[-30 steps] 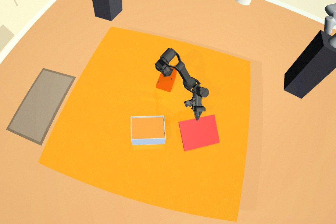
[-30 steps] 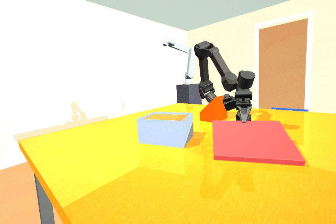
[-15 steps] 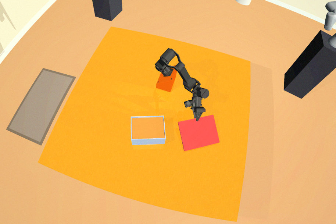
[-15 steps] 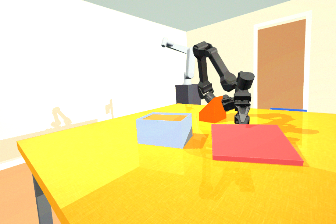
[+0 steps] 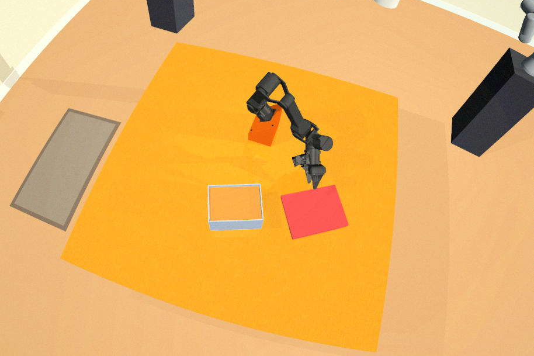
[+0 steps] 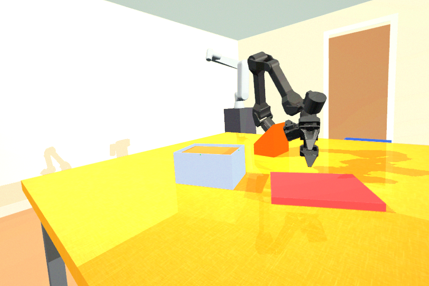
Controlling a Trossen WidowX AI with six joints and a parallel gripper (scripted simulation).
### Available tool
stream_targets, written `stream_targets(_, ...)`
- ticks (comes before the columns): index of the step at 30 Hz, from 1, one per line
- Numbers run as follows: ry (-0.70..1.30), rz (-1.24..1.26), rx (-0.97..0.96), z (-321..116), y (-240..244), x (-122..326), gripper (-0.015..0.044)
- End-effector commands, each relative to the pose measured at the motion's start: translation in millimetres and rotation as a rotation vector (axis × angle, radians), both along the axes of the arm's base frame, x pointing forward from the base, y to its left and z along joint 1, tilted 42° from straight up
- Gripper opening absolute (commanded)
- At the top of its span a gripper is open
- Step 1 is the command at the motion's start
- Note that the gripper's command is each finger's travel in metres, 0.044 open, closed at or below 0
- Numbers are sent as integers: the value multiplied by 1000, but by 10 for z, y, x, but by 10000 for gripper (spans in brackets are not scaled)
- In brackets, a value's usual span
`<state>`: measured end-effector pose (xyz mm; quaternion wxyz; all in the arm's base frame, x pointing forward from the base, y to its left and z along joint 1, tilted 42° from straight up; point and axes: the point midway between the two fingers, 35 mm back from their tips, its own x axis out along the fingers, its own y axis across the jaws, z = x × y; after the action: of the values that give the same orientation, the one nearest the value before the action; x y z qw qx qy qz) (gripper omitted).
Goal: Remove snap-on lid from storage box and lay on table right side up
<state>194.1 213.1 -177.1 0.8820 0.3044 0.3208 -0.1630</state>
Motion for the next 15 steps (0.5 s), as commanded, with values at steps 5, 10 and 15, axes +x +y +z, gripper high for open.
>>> stream_targets(5, -1, -5, -4, 35, -89, -143, 440)
stream_targets(10, 0, -5, -4, 57, -131, -234, 440)
stream_targets(15, 1, -5, -4, 79, -172, -325, 440)
